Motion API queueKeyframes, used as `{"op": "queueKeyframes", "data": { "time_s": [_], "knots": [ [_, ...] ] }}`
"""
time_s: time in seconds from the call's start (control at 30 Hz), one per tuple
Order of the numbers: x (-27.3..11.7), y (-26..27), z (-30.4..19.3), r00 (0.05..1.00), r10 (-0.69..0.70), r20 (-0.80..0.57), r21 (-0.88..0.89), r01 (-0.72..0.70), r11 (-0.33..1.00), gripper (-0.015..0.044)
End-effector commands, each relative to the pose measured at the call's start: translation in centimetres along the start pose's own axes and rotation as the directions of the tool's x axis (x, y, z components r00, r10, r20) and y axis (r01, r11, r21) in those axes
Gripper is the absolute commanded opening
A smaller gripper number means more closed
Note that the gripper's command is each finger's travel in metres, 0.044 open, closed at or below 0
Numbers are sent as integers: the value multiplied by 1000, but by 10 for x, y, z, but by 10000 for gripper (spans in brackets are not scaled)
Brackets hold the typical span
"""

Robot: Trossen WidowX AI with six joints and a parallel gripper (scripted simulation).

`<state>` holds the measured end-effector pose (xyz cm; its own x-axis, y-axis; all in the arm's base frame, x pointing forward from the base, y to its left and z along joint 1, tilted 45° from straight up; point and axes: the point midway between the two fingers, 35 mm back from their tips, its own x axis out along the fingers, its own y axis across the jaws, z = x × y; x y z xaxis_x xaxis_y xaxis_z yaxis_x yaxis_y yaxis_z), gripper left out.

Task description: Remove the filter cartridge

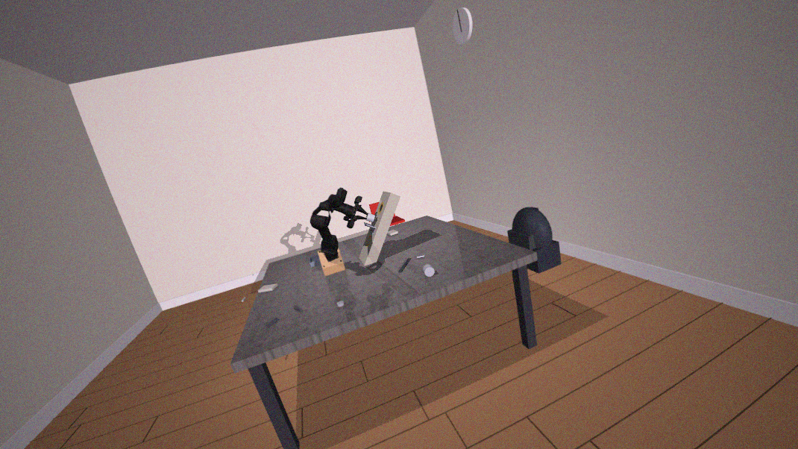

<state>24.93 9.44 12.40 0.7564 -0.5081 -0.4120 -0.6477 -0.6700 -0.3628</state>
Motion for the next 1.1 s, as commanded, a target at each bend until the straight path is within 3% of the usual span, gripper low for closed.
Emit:
{"op": "queueKeyframes", "data": {
  "time_s": [0.0, 0.47, 0.7, 0.83, 1.07],
  "knots": [
    [0, -2, 0, 1000, -1, 0, 2, 1, 1000, 105],
    [0, 3, -1, 1000, -10, -6, 16, 10, 1000, 112],
    [-9, -63, -20, 1000, -10, -7, 16, 10, 1000, 112],
    [-10, -69, -22, 1000, -10, -7, 16, 10, 1000, 112],
    [-38, -107, -33, 1000, -15, -3, 30, 15, 999, 296]
  ]
}}
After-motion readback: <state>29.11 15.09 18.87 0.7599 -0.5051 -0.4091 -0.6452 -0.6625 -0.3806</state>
